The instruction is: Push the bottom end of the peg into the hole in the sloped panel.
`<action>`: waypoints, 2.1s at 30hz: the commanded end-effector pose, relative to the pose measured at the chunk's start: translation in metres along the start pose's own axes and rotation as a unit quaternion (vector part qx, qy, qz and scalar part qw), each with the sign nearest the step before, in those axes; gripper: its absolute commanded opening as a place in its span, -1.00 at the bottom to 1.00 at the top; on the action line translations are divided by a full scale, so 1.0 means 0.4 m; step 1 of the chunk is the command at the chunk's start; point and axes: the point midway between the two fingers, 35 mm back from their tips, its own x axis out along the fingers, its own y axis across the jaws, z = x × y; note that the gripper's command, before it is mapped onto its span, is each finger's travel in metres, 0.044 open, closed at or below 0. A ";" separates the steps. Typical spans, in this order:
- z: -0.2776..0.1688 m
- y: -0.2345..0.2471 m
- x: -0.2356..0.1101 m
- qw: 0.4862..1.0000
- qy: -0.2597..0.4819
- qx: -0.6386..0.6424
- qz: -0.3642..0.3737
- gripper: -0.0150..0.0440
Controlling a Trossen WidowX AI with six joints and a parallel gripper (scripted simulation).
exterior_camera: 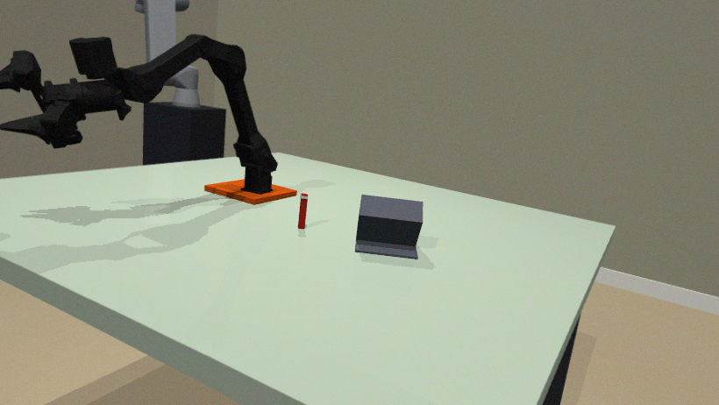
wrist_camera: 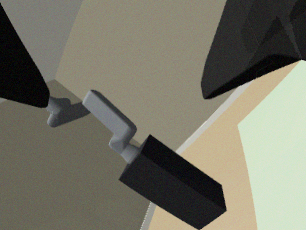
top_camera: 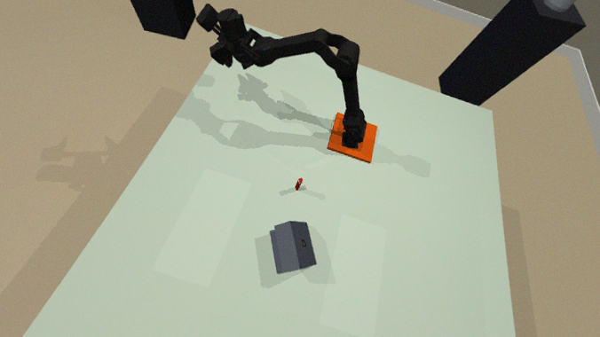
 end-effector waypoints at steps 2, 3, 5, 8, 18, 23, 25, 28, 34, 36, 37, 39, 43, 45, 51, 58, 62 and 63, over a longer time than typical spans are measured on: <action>0.092 -0.003 -0.062 0.998 -0.062 -0.009 0.003 1.00; 0.107 -0.005 -0.075 0.997 -0.072 -0.010 0.004 1.00; 0.137 -0.007 -0.101 0.995 -0.094 -0.013 0.005 1.00; 0.181 -0.010 -0.142 0.992 -0.126 -0.018 0.008 1.00; 0.307 -0.007 -0.293 0.972 -0.229 -0.043 0.023 1.00; 0.359 0.004 -0.375 0.959 -0.277 -0.057 0.035 1.00; 0.377 0.010 -0.408 0.953 -0.295 -0.062 0.041 1.00; 0.401 0.020 -0.458 0.943 -0.321 -0.070 0.049 1.00; 0.439 0.043 -0.560 0.923 -0.370 -0.084 0.069 1.00; 0.448 0.052 -0.594 0.915 -0.386 -0.089 0.076 1.00; 0.453 0.058 -0.611 0.911 -0.393 -0.092 0.080 1.00; 0.462 0.069 -0.645 0.903 -0.408 -0.100 0.088 1.00; 0.474 0.094 -0.714 0.887 -0.435 -0.117 0.105 1.00; 0.479 0.108 -0.748 0.878 -0.448 -0.125 0.113 1.00; 0.482 0.151 -0.848 0.851 -0.483 -0.152 0.141 1.00; 0.469 0.205 -0.959 0.818 -0.515 -0.185 0.176 1.00; 0.454 0.238 -1.019 0.799 -0.529 -0.205 0.196 1.00; 0.450 0.247 -1.033 0.795 -0.533 -0.210 0.202 1.00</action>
